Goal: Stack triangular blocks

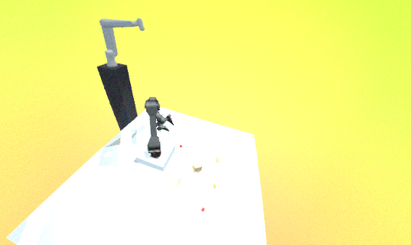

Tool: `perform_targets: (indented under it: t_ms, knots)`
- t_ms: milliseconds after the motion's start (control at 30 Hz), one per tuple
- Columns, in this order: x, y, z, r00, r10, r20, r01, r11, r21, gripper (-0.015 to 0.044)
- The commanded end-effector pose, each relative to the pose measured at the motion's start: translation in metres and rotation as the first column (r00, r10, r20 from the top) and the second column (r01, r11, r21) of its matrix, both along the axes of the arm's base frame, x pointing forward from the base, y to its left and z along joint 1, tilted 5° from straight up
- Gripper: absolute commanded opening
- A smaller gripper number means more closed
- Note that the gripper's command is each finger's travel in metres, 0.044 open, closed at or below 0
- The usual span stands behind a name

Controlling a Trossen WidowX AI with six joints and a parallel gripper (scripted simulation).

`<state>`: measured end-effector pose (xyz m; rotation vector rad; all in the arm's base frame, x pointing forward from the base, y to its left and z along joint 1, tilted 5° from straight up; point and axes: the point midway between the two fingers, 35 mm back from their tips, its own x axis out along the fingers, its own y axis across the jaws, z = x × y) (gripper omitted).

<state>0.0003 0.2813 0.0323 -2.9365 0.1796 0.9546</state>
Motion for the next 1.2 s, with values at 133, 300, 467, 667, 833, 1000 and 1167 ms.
perform_targets:
  t_ms: [133,300,467,667,833,1000,1167]
  knots:
    - [0.038,-0.007,-0.006,0.975,-0.215,-0.054,0.217,0.976,0.029,0.0440]
    - [0.081,-0.013,-0.007,0.837,-0.530,-0.135,0.546,0.828,0.132,0.0440]
    - [0.132,-0.030,-0.009,0.550,-0.803,-0.231,0.834,0.511,0.208,0.0440]
    - [0.190,-0.062,-0.007,0.108,-0.932,-0.346,0.966,0.016,0.259,0.0440]
    - [0.235,-0.096,0.002,-0.217,-0.873,-0.436,0.891,-0.359,0.276,0.0440]
    - [0.267,-0.128,0.007,-0.515,-0.689,-0.510,0.670,-0.695,0.261,0.0440]
    - [0.301,-0.174,0.014,-0.744,-0.344,-0.573,0.269,-0.939,0.215,0.0440]
